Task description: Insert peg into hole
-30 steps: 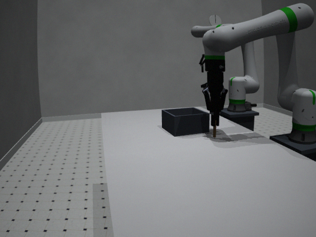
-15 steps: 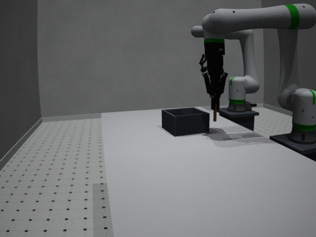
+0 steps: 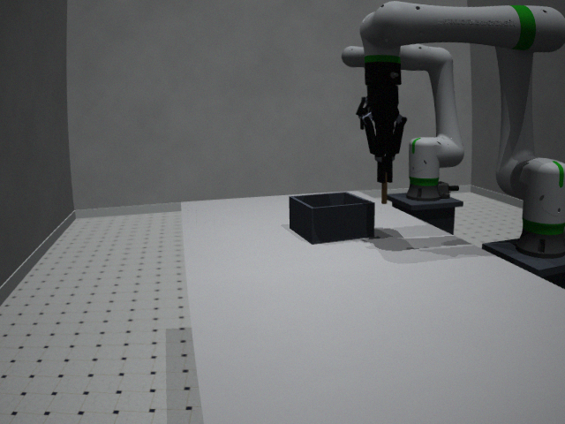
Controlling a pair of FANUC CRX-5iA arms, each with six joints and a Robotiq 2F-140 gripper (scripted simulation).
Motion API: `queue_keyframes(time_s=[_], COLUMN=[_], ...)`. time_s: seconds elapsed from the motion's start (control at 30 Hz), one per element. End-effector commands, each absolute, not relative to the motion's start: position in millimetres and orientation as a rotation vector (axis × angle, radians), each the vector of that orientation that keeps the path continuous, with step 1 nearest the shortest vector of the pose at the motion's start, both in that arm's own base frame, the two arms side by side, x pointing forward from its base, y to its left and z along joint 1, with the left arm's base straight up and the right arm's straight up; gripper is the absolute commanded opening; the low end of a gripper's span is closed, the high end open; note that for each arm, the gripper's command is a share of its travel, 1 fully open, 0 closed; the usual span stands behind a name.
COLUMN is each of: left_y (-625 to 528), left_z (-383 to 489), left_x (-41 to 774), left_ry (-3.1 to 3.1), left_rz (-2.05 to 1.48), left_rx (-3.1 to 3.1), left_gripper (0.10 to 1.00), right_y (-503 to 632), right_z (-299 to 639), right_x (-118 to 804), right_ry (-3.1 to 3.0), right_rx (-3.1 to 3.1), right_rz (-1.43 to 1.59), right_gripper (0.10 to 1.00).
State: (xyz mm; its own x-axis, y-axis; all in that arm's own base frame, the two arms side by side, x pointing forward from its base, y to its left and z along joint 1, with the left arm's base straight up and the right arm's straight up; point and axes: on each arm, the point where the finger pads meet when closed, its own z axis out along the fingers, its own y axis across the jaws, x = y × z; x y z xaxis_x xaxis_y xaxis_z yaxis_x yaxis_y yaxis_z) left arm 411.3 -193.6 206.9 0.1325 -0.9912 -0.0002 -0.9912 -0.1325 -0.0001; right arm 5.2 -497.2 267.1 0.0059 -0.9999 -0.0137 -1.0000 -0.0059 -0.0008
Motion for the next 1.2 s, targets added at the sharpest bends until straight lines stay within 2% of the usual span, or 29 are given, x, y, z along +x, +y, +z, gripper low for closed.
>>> queue_keyframes(time_s=[0.0,0.37,0.77,1.17], left_y=[-200,-258,-376,-391], left_z=[212,221,214,212], left_x=[417,454,493,495], left_ry=[2.069,2.062,2.064,2.064], left_rz=[-0.019,-0.020,-0.021,-0.021], left_rx=[-2.360,-2.367,-2.369,-2.369], left_gripper=[0.099,0.099,0.099,0.099], right_y=[-500,-500,-500,-500], right_z=[272,272,272,272], right_x=[3,3,3,3], right_ry=[2.215,2.215,2.215,2.215], right_rx=[-2.228,-2.228,-2.228,-2.228], right_rz=[0.000,0.000,0.000,0.000], right_gripper=[1.000,1.000,1.000,1.000])
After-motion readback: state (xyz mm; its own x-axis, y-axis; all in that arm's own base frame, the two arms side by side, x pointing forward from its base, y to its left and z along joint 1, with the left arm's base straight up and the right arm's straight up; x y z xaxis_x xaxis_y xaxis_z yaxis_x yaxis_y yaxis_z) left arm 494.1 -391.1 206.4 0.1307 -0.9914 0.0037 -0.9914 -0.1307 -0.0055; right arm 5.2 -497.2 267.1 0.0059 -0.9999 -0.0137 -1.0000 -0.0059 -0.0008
